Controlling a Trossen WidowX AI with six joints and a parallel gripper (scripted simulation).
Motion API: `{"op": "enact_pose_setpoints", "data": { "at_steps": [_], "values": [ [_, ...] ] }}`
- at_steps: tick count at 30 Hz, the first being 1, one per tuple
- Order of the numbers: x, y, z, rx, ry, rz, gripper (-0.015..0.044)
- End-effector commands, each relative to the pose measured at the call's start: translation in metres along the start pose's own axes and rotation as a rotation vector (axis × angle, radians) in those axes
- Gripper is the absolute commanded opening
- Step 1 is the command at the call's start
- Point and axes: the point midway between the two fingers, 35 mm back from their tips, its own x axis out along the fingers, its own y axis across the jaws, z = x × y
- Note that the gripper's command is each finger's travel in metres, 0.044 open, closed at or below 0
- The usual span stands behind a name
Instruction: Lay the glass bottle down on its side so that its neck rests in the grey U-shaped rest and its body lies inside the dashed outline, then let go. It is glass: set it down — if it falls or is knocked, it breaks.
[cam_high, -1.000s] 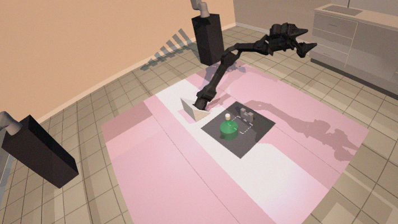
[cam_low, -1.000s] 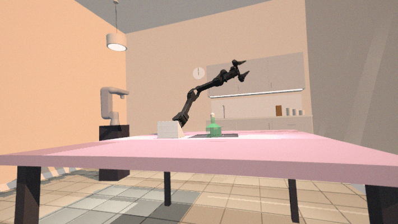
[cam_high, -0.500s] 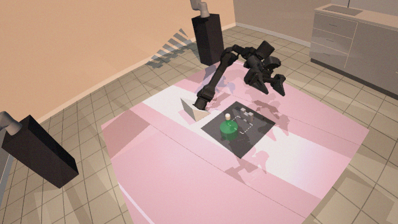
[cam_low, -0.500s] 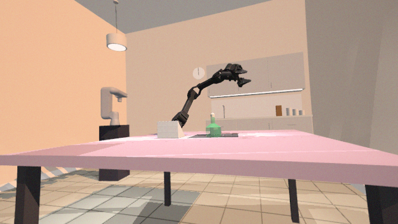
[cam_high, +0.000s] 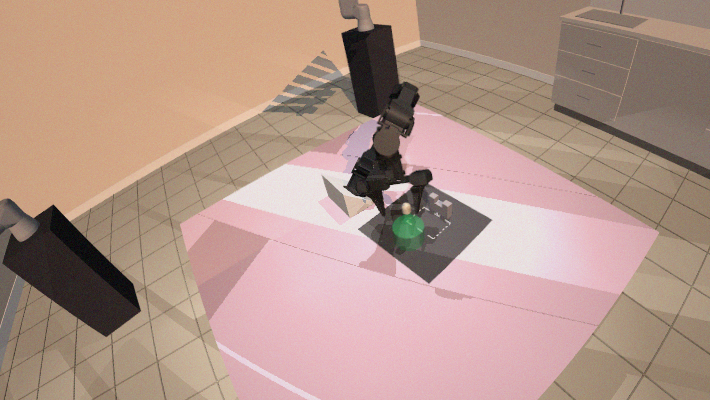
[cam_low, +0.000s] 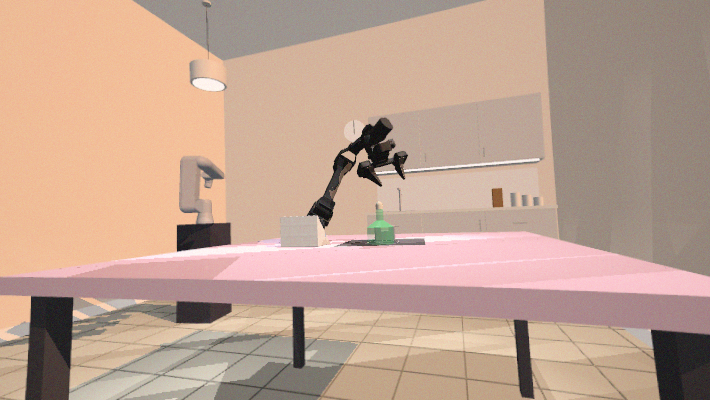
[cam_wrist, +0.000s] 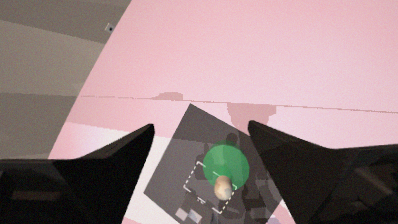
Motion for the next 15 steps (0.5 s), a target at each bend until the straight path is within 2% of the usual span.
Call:
{"op": "enact_pose_setpoints", "data": {
  "at_steps": [1, 5, 11, 15],
  "values": [
    [-0.002, -0.042, -0.045, 0.457, 0.255, 0.025, 0.044],
    [0.0, -0.046, -0.054, 0.531, 0.309, -0.01, 0.044],
    [0.029, -0.045, -0.064, 0.472, 0.397, -0.338, 0.044],
    [0.032, -0.046, -0.066, 0.459, 0.407, -0.387, 0.044]
  ]
}}
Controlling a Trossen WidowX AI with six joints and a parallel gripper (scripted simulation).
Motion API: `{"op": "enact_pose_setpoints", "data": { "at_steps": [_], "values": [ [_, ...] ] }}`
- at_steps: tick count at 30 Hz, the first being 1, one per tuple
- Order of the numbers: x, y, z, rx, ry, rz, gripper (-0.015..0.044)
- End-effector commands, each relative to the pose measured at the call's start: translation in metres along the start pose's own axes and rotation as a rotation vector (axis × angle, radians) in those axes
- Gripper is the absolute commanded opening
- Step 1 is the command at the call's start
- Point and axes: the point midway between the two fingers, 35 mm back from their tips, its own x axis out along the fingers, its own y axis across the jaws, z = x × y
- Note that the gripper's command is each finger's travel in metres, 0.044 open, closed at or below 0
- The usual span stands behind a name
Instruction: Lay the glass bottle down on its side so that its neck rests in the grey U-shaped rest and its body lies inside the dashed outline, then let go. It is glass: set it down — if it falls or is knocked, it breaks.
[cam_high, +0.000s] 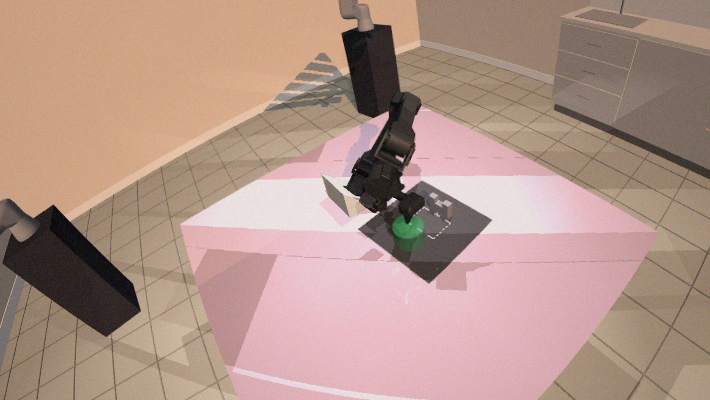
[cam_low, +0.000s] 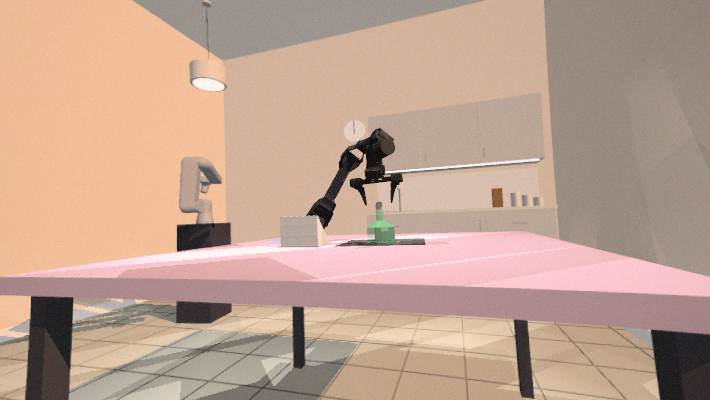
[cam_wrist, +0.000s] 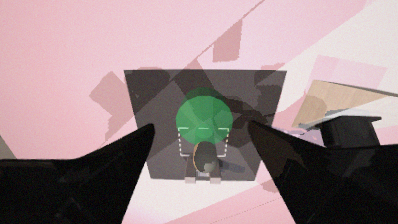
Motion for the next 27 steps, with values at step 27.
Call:
{"op": "enact_pose_setpoints", "data": {
  "at_steps": [27],
  "values": [
    [0.003, -0.001, -0.034, 0.017, 0.0, -0.061, 0.044]
  ]
}}
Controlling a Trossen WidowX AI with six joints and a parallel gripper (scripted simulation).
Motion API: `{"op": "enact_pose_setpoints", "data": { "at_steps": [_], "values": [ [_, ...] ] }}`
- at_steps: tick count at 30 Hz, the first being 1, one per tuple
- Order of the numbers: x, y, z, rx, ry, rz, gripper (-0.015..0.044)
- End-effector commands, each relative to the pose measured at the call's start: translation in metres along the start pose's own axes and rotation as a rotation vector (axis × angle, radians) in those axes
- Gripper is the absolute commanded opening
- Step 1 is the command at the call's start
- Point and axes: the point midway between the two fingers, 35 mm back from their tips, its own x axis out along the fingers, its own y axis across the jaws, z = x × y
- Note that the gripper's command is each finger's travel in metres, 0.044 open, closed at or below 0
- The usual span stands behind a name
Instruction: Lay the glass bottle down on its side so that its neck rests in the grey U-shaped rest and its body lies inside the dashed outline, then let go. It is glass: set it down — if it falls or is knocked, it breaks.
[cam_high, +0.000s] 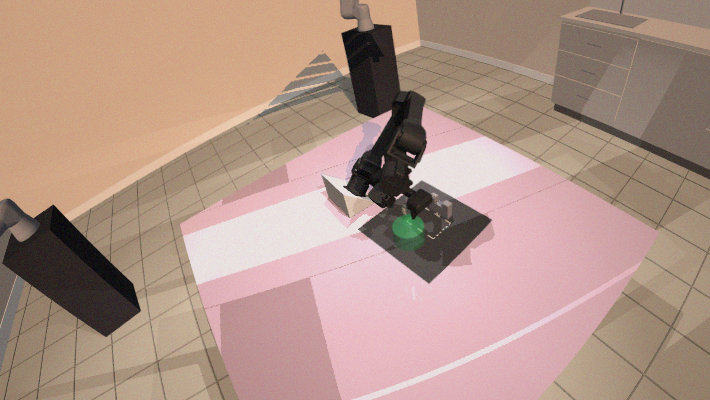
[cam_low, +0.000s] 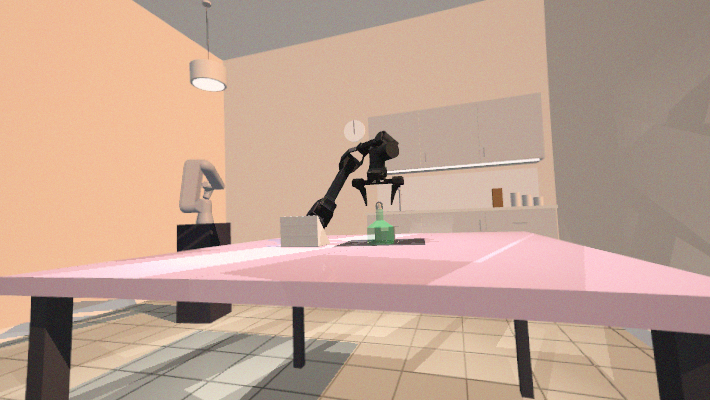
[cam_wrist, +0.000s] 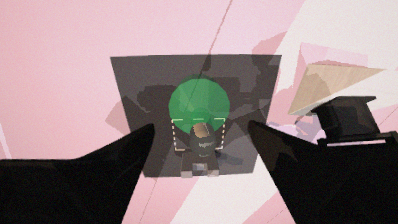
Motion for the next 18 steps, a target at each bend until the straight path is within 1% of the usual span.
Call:
{"op": "enact_pose_setpoints", "data": {
  "at_steps": [1, 8, 18],
  "values": [
    [-0.0001, -0.0006, -0.0085, 0.004, 0.003, 0.002, 0.044],
    [0.0001, -0.0011, -0.0173, 0.004, 0.004, 0.002, 0.044],
    [0.0001, -0.0011, -0.0173, 0.004, 0.004, 0.002, 0.0177]
  ]
}}
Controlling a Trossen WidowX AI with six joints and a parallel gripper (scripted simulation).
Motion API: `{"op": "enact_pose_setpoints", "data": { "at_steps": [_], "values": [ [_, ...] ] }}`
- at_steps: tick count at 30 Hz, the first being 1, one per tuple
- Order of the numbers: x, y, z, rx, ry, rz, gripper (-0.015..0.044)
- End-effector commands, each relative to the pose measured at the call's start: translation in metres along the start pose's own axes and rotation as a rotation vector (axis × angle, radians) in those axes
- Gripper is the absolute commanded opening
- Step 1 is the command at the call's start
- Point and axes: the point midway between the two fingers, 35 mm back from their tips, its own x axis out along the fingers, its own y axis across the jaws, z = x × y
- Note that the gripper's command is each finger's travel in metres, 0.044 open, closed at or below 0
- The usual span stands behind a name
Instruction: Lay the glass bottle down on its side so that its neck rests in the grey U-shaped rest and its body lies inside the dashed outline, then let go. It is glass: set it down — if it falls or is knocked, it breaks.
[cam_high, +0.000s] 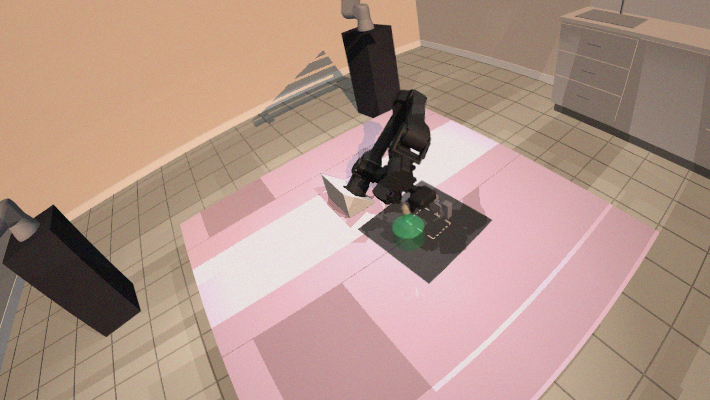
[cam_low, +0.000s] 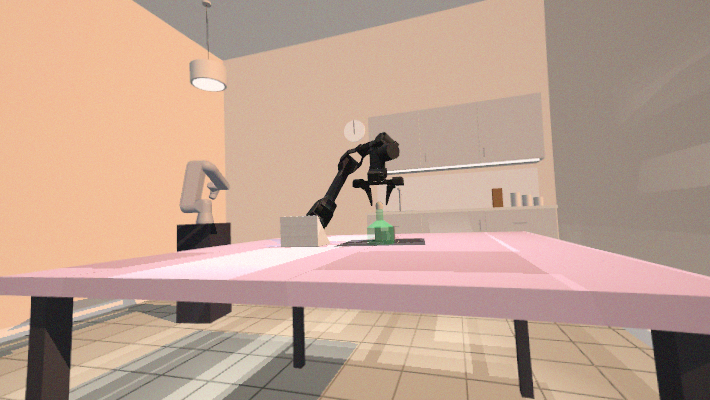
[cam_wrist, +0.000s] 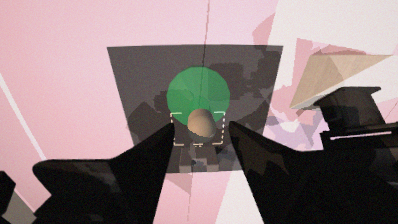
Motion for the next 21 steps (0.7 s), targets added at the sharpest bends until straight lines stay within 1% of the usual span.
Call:
{"op": "enact_pose_setpoints", "data": {
  "at_steps": [1, 3, 21],
  "values": [
    [-0.0001, 0.0, -0.0012, 0.006, 0.004, 0.002, 0.0151],
    [-0.0001, 0.0, -0.0012, 0.006, 0.004, 0.002, 0.0107],
    [-0.0001, 0.0, -0.0012, 0.006, 0.004, 0.002, 0.0107]
  ]
}}
